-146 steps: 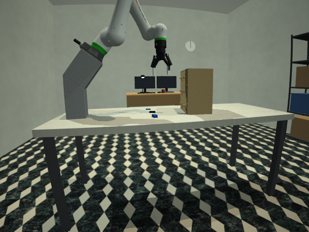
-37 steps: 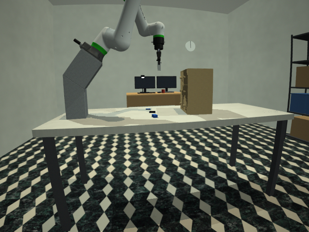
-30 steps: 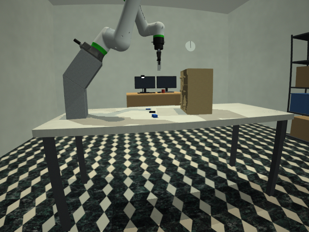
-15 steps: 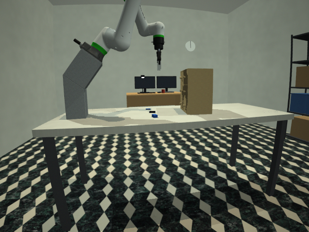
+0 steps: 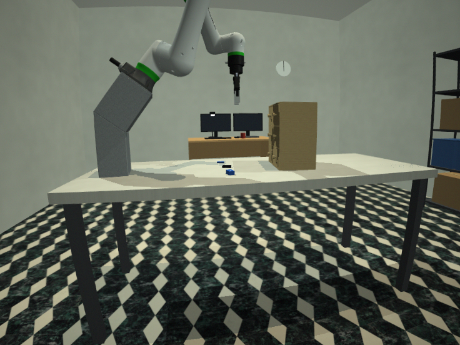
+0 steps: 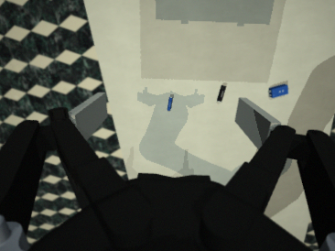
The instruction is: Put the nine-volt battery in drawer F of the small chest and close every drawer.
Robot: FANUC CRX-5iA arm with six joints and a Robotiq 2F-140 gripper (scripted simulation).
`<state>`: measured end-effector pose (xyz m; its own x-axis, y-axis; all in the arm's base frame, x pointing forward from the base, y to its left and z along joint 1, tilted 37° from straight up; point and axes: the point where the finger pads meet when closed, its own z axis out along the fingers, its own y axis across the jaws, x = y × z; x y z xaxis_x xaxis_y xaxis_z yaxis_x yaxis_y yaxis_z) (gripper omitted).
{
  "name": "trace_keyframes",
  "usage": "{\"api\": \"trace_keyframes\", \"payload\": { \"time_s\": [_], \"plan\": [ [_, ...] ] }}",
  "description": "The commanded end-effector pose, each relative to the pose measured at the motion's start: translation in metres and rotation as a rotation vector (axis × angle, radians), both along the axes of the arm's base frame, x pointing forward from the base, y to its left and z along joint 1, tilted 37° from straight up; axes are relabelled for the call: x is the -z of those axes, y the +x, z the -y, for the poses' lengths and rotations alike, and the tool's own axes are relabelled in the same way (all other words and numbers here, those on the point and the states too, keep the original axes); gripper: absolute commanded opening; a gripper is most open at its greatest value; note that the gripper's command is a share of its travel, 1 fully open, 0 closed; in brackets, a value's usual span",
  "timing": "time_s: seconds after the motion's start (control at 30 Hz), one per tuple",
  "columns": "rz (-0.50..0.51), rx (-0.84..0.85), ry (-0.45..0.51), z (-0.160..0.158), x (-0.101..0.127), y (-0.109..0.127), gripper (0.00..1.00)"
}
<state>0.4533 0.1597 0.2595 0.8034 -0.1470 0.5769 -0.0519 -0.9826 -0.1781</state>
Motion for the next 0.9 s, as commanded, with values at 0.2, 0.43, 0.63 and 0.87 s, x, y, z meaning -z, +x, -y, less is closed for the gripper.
{"api": "trace_keyframes", "payload": {
  "time_s": [0.2,0.43,0.63,0.87],
  "plan": [
    [0.046,0.008,-0.002,0.000,0.001,0.005,1.00],
    [0.104,0.019,-0.005,0.000,0.002,0.012,1.00],
    [0.166,0.031,-0.009,0.001,0.003,0.020,1.00],
    [0.262,0.048,-0.014,0.001,0.004,0.031,1.00]
  ]
}}
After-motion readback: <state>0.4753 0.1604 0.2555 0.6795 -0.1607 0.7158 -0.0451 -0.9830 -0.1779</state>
